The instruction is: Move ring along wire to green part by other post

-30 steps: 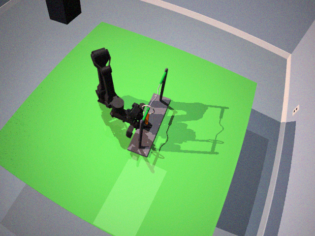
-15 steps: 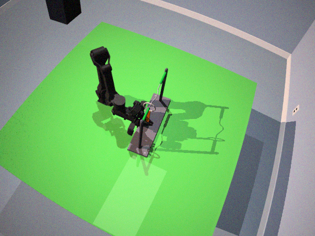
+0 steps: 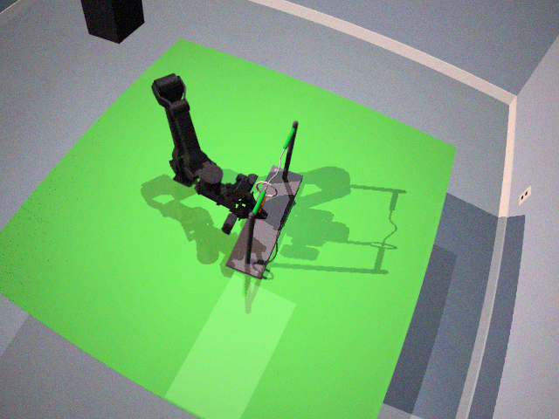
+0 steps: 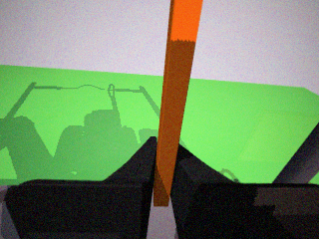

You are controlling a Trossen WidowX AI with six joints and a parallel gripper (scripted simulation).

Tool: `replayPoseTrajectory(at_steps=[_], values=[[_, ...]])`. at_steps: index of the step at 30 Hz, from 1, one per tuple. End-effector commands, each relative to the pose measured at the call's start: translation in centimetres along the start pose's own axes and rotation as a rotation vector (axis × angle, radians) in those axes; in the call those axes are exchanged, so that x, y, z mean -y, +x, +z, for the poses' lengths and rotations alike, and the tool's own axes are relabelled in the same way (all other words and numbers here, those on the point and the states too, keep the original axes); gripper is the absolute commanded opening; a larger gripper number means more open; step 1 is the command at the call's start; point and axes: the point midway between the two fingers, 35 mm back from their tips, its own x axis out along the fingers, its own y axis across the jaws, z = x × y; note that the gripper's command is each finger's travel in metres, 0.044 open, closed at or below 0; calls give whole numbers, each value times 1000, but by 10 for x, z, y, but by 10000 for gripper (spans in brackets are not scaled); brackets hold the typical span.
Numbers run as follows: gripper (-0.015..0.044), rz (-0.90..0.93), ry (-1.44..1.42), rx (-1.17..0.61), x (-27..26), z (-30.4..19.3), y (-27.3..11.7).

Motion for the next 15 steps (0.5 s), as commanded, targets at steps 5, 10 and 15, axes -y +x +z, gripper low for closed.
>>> replayPoseTrajectory(at_steps=[5, 10, 15], values=[[-150, -21, 3, -90, -7, 4, -12], [-150, -39, 22, -158, -14, 4, -22], [-150, -61, 46, -221, -21, 6, -30]])
